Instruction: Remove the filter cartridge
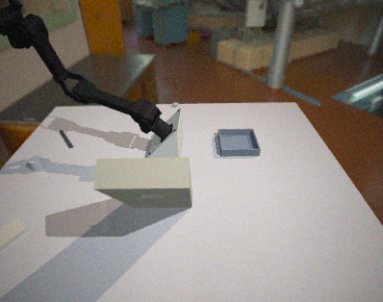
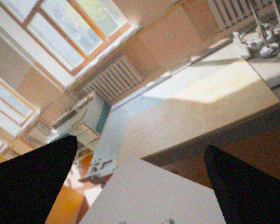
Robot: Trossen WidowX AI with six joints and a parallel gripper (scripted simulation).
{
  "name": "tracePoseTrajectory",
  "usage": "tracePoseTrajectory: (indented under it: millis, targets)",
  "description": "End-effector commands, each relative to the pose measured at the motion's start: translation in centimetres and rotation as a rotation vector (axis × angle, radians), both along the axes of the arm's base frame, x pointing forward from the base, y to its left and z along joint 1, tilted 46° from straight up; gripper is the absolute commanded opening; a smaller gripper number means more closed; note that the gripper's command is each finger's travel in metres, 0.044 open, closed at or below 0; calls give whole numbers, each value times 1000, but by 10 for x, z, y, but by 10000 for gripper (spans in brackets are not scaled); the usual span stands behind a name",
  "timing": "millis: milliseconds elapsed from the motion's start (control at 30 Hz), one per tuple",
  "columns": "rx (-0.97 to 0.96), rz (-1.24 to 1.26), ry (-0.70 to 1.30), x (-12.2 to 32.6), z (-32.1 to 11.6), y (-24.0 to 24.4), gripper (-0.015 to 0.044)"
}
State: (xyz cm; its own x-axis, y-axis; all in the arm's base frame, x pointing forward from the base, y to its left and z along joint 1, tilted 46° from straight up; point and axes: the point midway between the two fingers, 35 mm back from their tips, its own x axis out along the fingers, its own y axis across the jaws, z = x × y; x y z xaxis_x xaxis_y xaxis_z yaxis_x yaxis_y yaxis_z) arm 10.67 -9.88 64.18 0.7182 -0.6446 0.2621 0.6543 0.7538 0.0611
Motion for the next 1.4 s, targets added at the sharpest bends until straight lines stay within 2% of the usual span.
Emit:
tracePoseTrajectory:
  millis: [0,367,633,867,1133,1367]
  targets:
    - [-4,0,0,1,0,1,374]
    - [-170,85,-11,60,-5,86,92]
    - [-260,218,87,133,-63,173,92]
    - [-257,270,172,177,-121,206,92]
    - [-255,340,399,225,-241,245,92]
    - [-226,339,636,238,-361,248,92]
